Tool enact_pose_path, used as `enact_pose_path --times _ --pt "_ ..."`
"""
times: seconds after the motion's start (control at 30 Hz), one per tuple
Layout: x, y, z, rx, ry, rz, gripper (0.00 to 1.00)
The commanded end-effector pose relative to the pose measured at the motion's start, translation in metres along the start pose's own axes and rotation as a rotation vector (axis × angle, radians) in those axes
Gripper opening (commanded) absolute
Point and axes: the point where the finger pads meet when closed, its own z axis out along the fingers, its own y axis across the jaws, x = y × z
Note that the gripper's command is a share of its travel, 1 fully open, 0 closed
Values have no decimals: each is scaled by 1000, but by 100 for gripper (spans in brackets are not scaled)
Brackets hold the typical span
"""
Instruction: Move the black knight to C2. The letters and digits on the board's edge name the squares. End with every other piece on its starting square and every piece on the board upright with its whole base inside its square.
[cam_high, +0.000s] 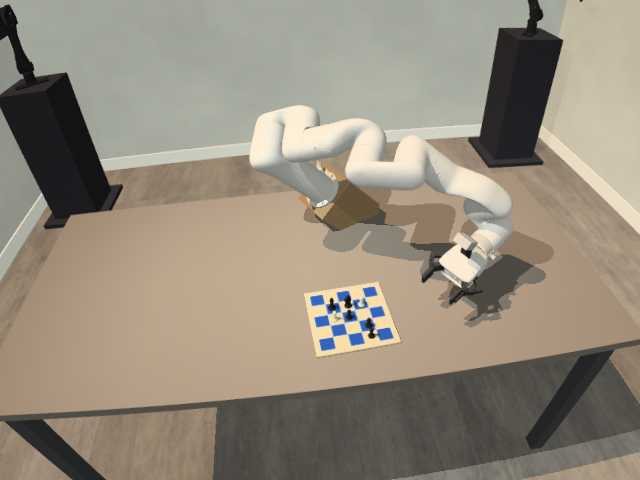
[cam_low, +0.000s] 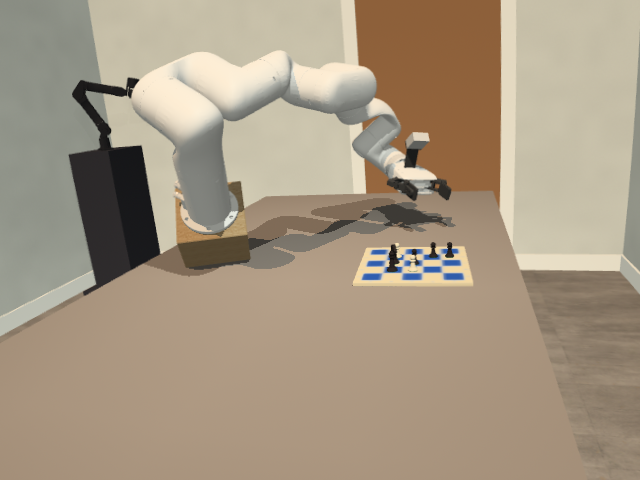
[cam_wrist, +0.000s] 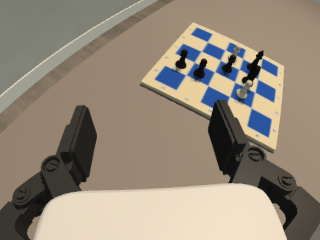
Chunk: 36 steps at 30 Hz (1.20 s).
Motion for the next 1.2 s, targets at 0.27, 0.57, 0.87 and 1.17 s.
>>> enact_pose_path --times 0.27,0.57,0.87,1.17 --pt "-33 46 26 -241 4 49 100" --pt "-36 50 28 -259 5 51 100" --pt "-36 50 28 -259 5 51 100" --pt "-36 50 28 -259 5 51 100"
